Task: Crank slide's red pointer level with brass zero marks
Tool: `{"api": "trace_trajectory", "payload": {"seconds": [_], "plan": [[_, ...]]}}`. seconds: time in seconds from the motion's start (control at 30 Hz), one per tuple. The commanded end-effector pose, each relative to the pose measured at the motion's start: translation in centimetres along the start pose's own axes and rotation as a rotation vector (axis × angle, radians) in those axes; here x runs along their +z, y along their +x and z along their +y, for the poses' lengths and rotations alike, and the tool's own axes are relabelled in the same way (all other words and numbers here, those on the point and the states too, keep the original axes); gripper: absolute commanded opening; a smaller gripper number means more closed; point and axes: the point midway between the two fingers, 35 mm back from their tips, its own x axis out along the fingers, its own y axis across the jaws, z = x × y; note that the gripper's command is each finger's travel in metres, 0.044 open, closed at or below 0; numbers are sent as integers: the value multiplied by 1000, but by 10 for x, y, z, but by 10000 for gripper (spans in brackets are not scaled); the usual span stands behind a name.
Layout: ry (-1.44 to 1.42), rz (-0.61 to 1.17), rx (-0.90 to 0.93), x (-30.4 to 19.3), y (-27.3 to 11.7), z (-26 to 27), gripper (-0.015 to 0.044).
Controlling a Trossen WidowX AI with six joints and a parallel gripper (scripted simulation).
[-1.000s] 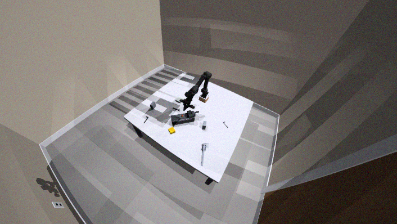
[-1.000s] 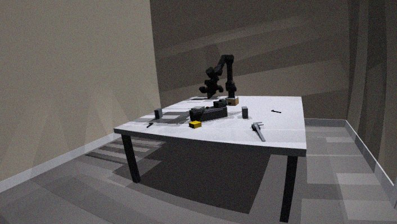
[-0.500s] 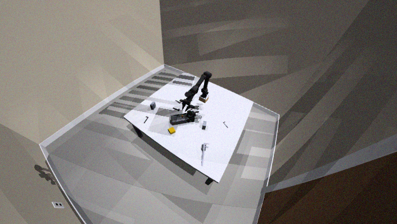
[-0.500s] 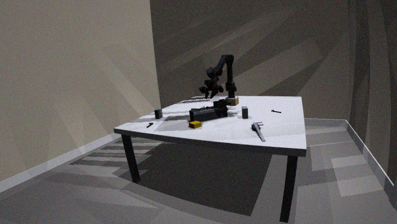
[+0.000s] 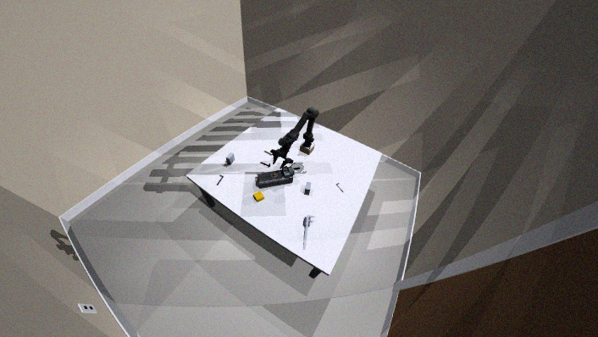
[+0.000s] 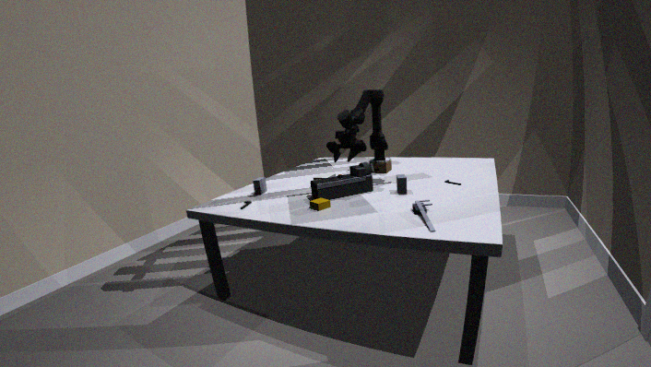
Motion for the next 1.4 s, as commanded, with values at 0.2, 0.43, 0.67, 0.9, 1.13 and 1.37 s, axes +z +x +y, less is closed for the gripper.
{"api": "trace_trajectory", "payload": {"seconds": [0.2, 0.43, 0.67, 0.9, 1.13, 1.37], "plan": [[0, 0, 1, 0, 0, 0, 72], [0, 0, 1, 0, 0, 0, 0], [0, 0, 1, 0, 0, 0, 0], [0, 0, 1, 0, 0, 0, 0], [0, 0, 1, 0, 0, 0, 105], [0, 0, 1, 0, 0, 0, 289]]}}
